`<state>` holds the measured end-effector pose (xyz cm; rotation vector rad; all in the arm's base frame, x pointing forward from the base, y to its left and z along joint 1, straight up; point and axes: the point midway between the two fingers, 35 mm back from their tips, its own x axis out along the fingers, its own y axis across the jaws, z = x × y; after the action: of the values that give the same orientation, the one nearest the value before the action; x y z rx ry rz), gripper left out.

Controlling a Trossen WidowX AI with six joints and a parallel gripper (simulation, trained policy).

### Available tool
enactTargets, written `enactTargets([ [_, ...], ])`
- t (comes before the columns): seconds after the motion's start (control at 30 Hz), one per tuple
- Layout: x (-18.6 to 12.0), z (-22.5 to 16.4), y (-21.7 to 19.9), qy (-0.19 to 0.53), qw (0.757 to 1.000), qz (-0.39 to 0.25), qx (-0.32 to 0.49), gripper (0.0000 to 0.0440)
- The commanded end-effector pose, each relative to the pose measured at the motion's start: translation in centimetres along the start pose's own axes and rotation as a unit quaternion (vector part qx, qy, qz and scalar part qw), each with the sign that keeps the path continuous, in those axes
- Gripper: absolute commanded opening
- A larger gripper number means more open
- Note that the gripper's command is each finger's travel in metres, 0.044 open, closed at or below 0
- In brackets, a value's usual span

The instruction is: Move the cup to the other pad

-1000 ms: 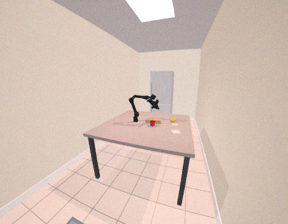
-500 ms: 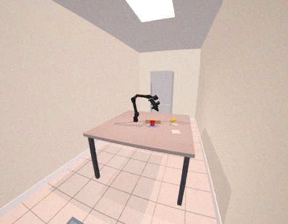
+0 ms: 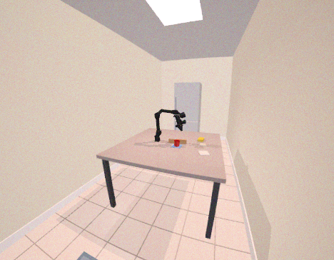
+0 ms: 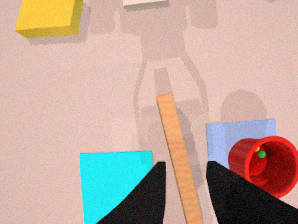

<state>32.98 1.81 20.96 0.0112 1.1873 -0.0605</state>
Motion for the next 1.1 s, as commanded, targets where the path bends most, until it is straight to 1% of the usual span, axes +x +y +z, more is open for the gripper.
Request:
enactTargets([
  [0.0, 0.4, -0.3, -0.6, 0.028, 1.000, -0.010, -0.010, 0.0107],
  [0.6, 3.4, -2.6, -4.1, 0.150, 0.986, -0.032, -0.059, 0.0119],
  [1.07, 6.9, -4.2, -6.9, 0.195, 0.976, -0.031, -0.090, 0.0151],
])
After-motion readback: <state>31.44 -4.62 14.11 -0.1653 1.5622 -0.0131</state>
